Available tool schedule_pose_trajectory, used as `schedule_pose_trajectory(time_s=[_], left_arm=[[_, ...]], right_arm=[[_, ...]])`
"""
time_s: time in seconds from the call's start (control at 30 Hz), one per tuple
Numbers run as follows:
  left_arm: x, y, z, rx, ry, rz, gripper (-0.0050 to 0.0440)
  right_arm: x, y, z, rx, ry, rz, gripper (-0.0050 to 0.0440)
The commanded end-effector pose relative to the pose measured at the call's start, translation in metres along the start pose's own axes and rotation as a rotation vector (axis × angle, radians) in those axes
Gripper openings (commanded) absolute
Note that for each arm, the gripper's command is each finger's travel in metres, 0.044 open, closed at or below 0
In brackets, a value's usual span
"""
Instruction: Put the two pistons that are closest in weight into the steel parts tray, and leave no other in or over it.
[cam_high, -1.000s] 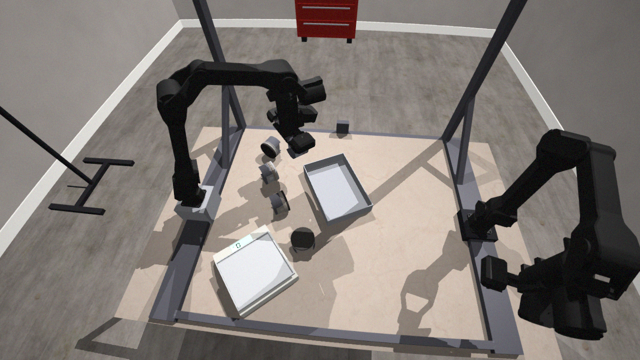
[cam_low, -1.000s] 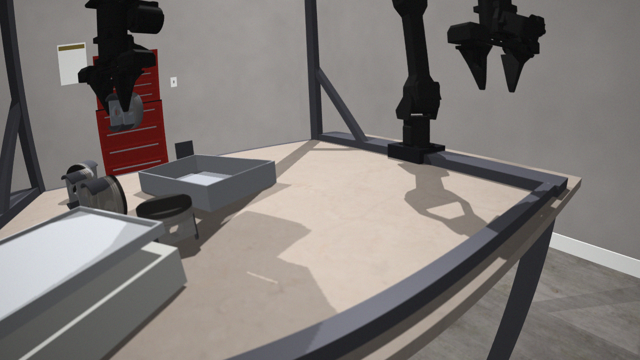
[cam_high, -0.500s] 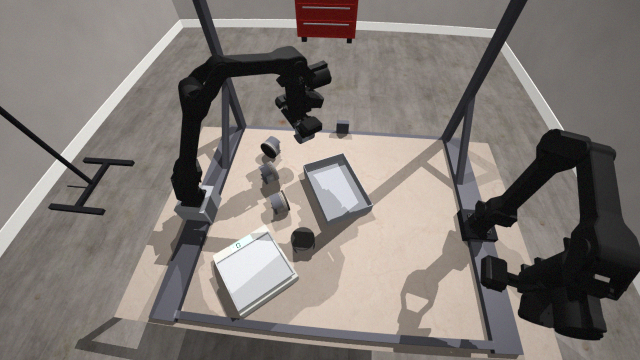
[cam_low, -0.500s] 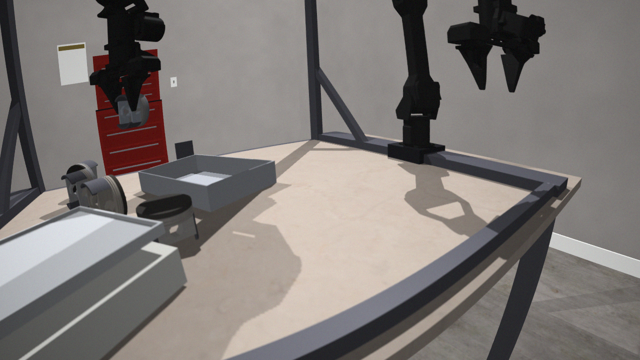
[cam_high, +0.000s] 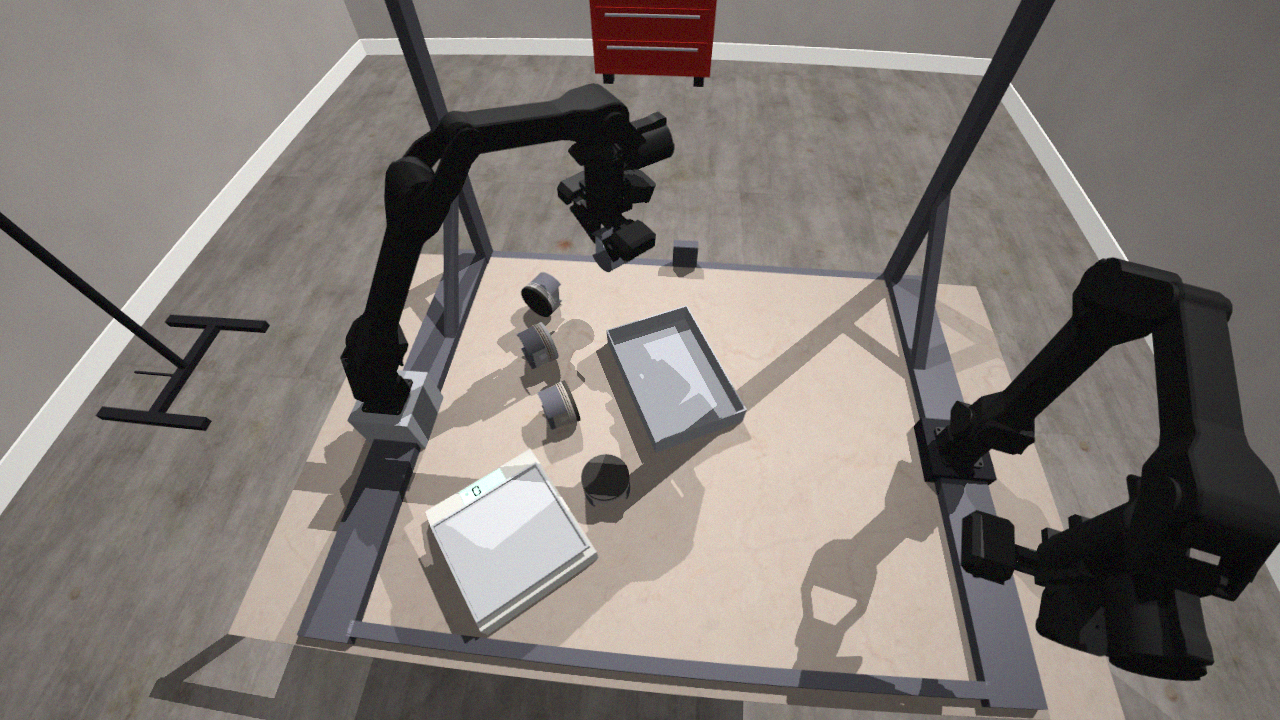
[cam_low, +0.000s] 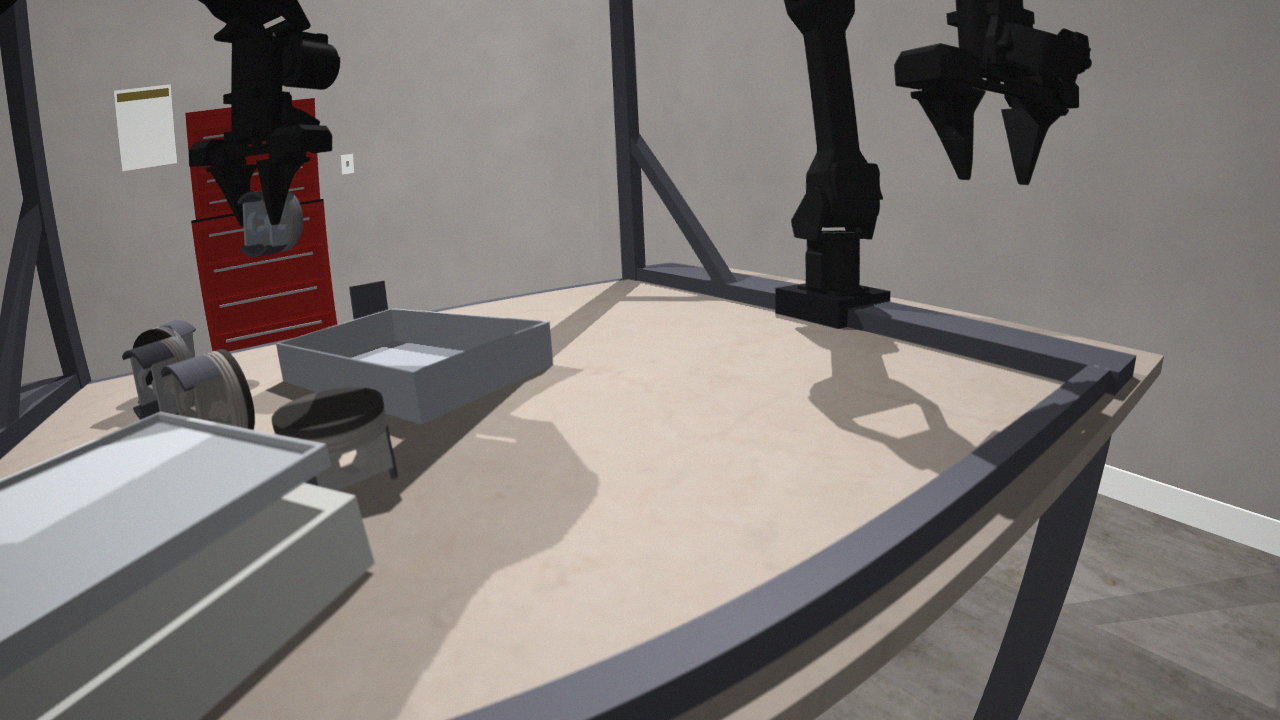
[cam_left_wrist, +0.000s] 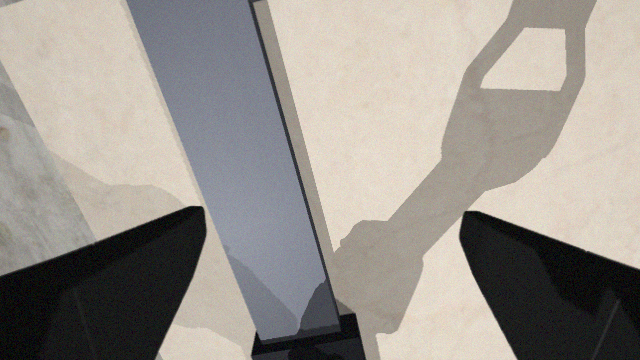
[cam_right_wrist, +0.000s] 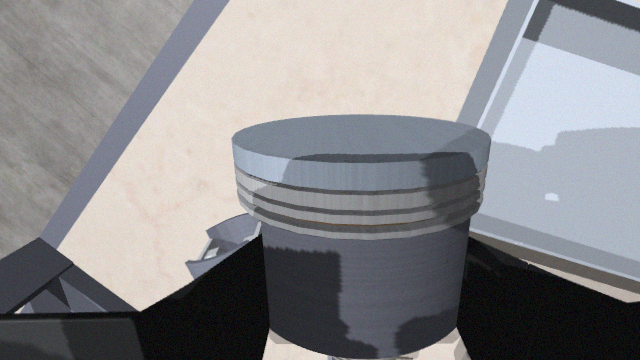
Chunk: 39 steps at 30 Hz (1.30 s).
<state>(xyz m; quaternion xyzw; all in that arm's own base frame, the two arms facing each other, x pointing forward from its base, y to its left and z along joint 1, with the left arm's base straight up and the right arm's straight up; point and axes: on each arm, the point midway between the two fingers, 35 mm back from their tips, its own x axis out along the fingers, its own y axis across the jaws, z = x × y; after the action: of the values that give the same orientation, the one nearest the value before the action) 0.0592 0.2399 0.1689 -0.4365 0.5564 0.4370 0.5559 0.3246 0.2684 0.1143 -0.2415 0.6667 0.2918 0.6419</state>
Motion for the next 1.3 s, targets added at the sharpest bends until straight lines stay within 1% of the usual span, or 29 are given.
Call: schedule_pose_trajectory(time_s=[0.0,0.03,0.4,0.8,0.97,1.0,1.17,1.27], left_arm=[[-0.005,0.000,0.004,0.002,-0.018,-0.001,0.0400],[-0.005,0.000,0.004,0.002,-0.018,-0.001,0.0400],[-0.005,0.000,0.004,0.002,-0.018,-0.001,0.0400],[-0.005,0.000,0.004,0.002,-0.018,-0.001,0.0400],[-0.005,0.000,0.004,0.002,-0.018,-0.001,0.0400],[-0.005,0.000,0.004,0.002,-0.018,-0.001,0.0400],[-0.005,0.000,0.004,0.002,-0.018,-0.001,0.0400],[-0.005,0.000,0.004,0.002,-0.018,-0.001,0.0400]], right_arm=[[-0.017,-0.002,0.006,-0.042,-0.062,0.042,0.0158],[-0.010,-0.002,0.002,-0.040,-0.042,0.046,0.0158],[0.002,0.000,0.002,-0.045,-0.051,0.044,0.0158],[0.030,-0.001,0.003,-0.037,-0.030,0.045,0.0158],[0.033,-0.001,0.003,-0.038,-0.035,0.044,0.0158],[0.028,-0.001,0.003,-0.040,-0.051,0.042,0.0158],[0.045,-0.001,0.003,-0.037,-0.029,0.045,0.0158],[0.051,-0.001,0.003,-0.038,-0.028,0.045,0.0158]])
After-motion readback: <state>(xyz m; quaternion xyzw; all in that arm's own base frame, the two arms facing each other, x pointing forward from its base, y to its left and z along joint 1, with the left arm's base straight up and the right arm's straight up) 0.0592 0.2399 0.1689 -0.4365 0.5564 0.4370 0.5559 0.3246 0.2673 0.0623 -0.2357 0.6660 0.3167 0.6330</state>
